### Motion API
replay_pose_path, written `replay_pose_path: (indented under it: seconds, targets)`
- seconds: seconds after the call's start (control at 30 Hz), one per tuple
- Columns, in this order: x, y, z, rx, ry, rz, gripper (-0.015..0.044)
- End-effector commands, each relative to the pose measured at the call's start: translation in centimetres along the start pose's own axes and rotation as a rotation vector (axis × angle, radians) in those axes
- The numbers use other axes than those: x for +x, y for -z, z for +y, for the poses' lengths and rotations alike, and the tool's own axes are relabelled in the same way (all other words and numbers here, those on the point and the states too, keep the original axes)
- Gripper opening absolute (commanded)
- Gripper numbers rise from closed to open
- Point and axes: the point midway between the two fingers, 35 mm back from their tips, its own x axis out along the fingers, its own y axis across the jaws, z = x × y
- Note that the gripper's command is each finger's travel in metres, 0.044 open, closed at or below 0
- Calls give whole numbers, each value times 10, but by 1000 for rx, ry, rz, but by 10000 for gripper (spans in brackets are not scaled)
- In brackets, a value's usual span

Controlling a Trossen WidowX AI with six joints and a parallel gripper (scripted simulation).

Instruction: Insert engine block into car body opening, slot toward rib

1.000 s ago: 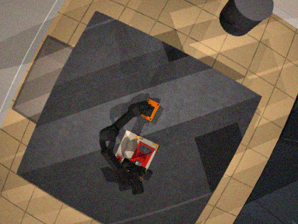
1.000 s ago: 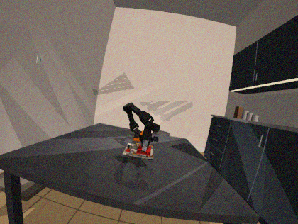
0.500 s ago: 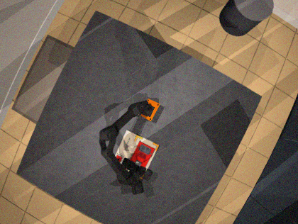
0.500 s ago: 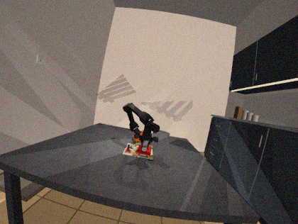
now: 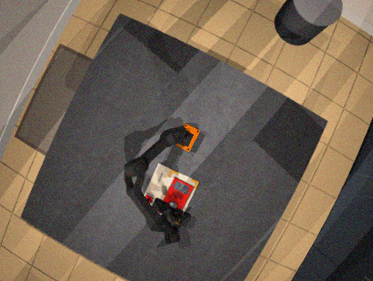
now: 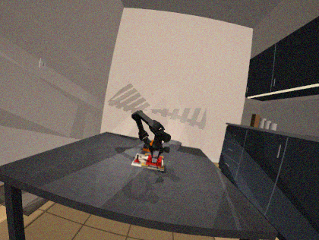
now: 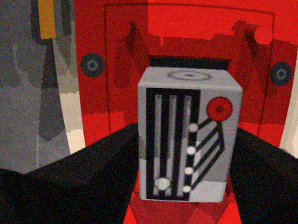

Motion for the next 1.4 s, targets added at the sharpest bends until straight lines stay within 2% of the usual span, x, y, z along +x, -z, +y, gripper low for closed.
replay_pose_path:
  seconds: [0.0,1.37]
  targets:
    - [0,-1,0,-5,3,-6,159]
    - [7,-1,0,-5,4,-6,159]
